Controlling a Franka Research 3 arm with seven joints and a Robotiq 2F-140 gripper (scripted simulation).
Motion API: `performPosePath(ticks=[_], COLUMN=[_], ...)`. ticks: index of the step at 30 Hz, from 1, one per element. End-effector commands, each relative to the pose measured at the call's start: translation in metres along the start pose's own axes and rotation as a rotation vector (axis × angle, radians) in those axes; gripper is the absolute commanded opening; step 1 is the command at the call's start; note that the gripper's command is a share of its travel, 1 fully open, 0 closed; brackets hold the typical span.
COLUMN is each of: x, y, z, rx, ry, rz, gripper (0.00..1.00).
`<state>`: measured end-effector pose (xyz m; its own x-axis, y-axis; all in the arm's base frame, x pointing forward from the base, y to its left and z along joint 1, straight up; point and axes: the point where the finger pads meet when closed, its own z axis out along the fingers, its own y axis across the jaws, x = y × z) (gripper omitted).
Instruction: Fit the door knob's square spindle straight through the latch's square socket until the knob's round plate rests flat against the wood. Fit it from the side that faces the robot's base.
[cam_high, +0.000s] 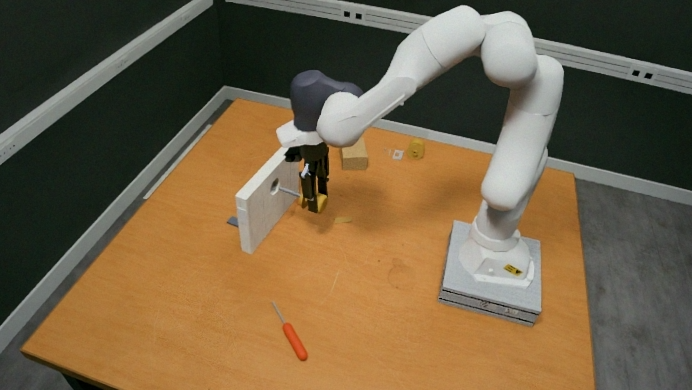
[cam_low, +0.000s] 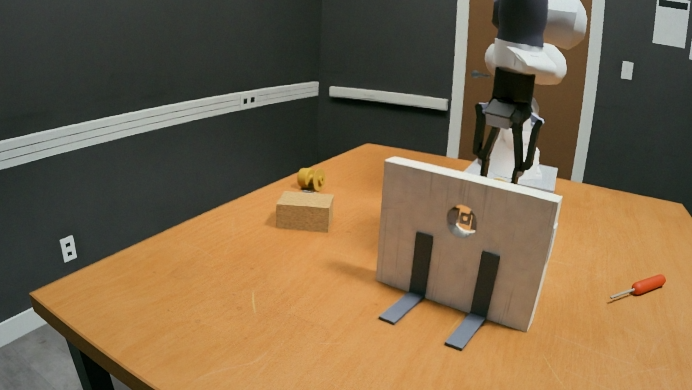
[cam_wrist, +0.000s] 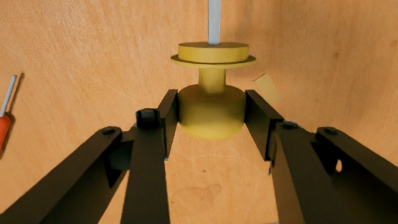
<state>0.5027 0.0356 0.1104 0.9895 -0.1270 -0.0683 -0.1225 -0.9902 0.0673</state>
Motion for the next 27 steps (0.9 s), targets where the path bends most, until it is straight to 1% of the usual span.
performPosePath(ticks=[1,13,27], x=[0.0021,0.0066,0.0068], y=[-0.0009,-0.0011,-0.0011], z=[-0.0014,-0.0018,-0.0018], rx=[0.0,0.0,0.0], ry=[0.005,0.006,0.006], rz=[-0.006,-0.012,-0.012], gripper=[0.42,0.42,0.42])
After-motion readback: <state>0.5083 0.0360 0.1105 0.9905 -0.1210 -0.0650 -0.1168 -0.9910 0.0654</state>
